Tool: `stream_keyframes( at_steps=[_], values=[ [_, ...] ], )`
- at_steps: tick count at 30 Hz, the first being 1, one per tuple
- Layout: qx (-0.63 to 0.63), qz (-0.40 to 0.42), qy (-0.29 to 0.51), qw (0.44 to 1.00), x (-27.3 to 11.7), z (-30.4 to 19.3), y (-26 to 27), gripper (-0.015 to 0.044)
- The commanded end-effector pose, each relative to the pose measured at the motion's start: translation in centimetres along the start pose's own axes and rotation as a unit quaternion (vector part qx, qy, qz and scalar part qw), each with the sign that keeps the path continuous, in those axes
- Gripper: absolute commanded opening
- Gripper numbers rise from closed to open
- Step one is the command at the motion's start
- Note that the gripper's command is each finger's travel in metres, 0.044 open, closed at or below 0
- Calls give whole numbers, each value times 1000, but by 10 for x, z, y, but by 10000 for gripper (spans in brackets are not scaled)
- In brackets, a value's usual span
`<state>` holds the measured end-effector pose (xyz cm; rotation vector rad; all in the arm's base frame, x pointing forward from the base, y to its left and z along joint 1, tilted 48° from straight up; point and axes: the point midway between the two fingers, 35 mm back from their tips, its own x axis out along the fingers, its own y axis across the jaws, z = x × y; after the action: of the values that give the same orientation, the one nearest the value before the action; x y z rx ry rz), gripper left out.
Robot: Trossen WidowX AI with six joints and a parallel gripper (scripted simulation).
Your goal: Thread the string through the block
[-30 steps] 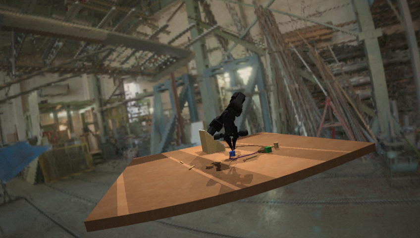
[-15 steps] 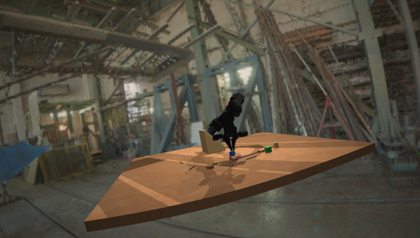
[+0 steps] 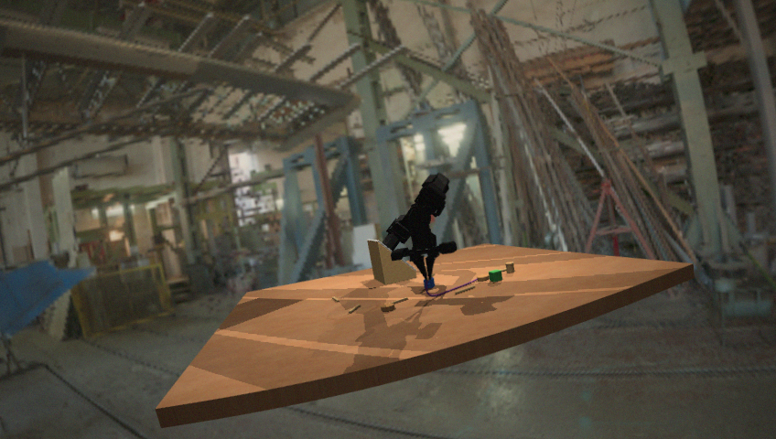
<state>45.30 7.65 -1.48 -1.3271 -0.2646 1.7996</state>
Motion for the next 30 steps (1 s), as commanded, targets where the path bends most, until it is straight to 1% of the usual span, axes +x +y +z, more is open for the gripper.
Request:
stream_keyframes(
  at_steps=[1, 18, 30],
  values=[
    [1, 0, 1, 1000, 0, -8, 2, 0],
    [0, 0, 3, 1000, 1, -28, 5, 0],
    [0, 0, 4, 1000, 6, -28, 10, 0]
  ],
)
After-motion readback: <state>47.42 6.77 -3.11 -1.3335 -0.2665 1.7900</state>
